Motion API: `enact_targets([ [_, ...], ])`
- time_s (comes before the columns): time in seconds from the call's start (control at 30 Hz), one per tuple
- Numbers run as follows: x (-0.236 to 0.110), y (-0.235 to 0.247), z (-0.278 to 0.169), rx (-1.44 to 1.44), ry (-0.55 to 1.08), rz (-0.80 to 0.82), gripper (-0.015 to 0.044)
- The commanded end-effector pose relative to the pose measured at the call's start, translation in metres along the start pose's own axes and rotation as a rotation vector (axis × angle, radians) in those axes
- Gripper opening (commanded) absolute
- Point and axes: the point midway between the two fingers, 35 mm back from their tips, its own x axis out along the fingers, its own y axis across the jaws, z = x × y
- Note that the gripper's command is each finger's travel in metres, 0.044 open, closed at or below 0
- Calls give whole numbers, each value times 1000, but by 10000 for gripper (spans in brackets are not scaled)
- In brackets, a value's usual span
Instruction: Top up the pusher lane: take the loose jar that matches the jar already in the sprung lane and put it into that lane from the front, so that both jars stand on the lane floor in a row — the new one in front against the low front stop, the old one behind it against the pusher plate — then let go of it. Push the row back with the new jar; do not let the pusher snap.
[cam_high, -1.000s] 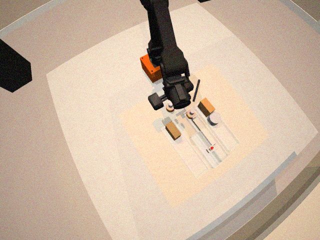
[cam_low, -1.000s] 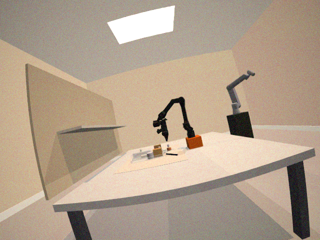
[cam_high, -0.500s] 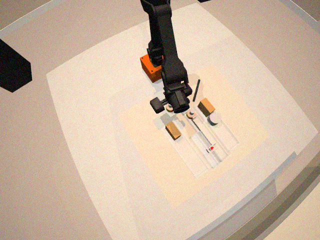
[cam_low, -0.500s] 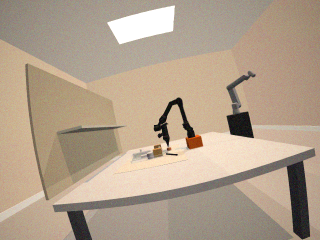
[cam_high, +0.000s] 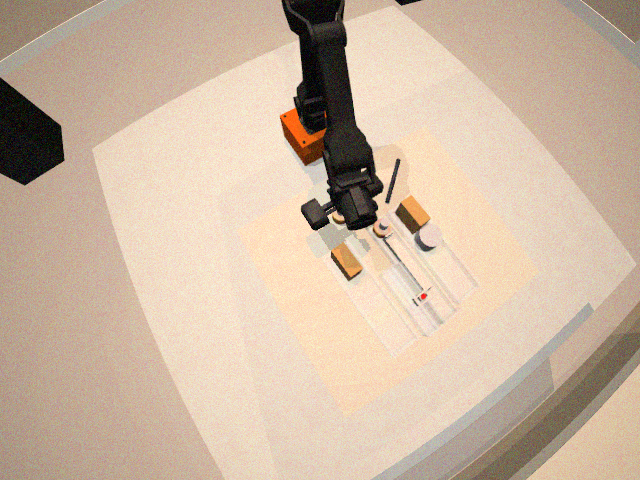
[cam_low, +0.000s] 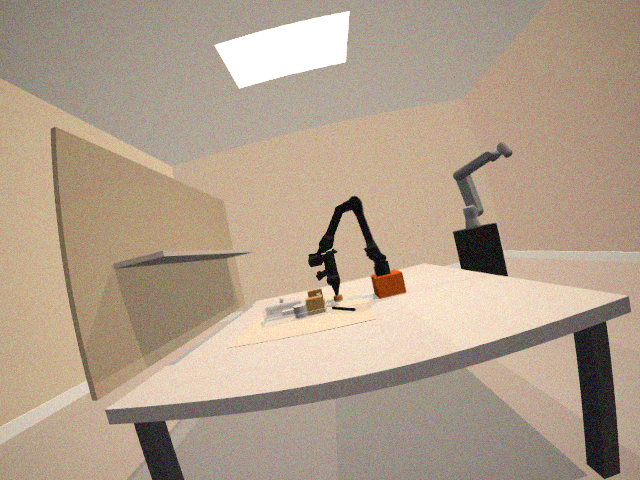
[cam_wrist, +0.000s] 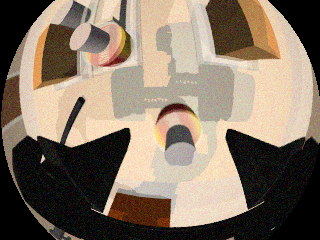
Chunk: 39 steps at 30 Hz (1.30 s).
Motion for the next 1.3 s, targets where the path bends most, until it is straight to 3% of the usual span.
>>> enact_targets([
  [0.0, 9, 1, -2, -1, 8, 5, 440],
  [0.17, 14, 1, -3, -1, 8, 5, 440],
  [0.47, 14, 1, -3, -1, 8, 5, 204],
  [0.67, 14, 1, -3, -1, 8, 5, 164],
  [0.87, -9, -2, 2, -1, 7, 5, 6],
  [1.27, -89, -6, 1, -1, 7, 5, 0],
])
